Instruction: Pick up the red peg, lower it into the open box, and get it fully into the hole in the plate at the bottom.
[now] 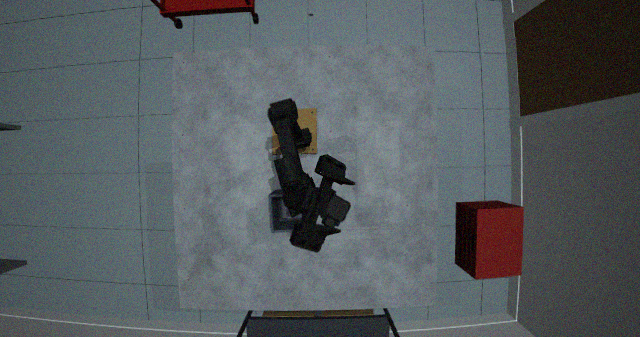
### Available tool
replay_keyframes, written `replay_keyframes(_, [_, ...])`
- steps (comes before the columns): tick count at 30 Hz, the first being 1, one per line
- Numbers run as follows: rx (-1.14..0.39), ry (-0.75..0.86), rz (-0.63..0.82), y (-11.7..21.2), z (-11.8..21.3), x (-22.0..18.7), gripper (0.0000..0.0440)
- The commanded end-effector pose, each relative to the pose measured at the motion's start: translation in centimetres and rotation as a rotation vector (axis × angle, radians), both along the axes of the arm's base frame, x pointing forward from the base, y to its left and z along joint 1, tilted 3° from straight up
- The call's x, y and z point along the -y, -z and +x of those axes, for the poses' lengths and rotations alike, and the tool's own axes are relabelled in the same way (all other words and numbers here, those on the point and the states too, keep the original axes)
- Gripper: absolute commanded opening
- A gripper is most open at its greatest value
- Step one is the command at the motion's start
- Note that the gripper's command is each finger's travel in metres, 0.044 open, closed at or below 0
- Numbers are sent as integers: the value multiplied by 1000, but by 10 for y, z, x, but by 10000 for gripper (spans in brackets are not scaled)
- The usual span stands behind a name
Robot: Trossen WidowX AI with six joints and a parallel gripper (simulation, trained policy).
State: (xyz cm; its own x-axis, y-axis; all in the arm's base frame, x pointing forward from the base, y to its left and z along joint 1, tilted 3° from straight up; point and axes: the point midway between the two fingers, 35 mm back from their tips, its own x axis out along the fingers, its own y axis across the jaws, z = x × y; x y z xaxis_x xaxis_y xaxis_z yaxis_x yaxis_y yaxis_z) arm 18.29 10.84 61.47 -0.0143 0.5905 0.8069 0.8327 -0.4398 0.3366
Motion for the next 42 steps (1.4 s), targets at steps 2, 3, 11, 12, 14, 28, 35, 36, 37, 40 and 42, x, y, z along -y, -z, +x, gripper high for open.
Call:
replay_keyframes(2, [-61, -32, 11, -1, 7, 3, 433])
replay_keyframes(3, [-90, -51, 16, -2, 10, 3, 440])
replay_keyframes(11, [-324, -193, 65, -3, 32, 12, 440])
replay_keyframes(12, [-353, -210, 73, -3, 35, 14, 440])
replay_keyframes(14, [-411, -244, 90, -3, 41, 16, 440])
replay_keyframes(28, [-802, -480, 256, 5, 82, 38, 440])
replay_keyframes(35, [-984, -596, 370, 14, 102, 49, 440])
replay_keyframes(36, [-1010, -612, 388, 16, 105, 51, 440])
replay_keyframes(37, [-1034, -629, 407, 18, 108, 52, 440])
replay_keyframes(40, [-1108, -677, 464, 23, 116, 57, 440])
replay_keyframes(42, [-1156, -709, 504, 27, 121, 60, 440])
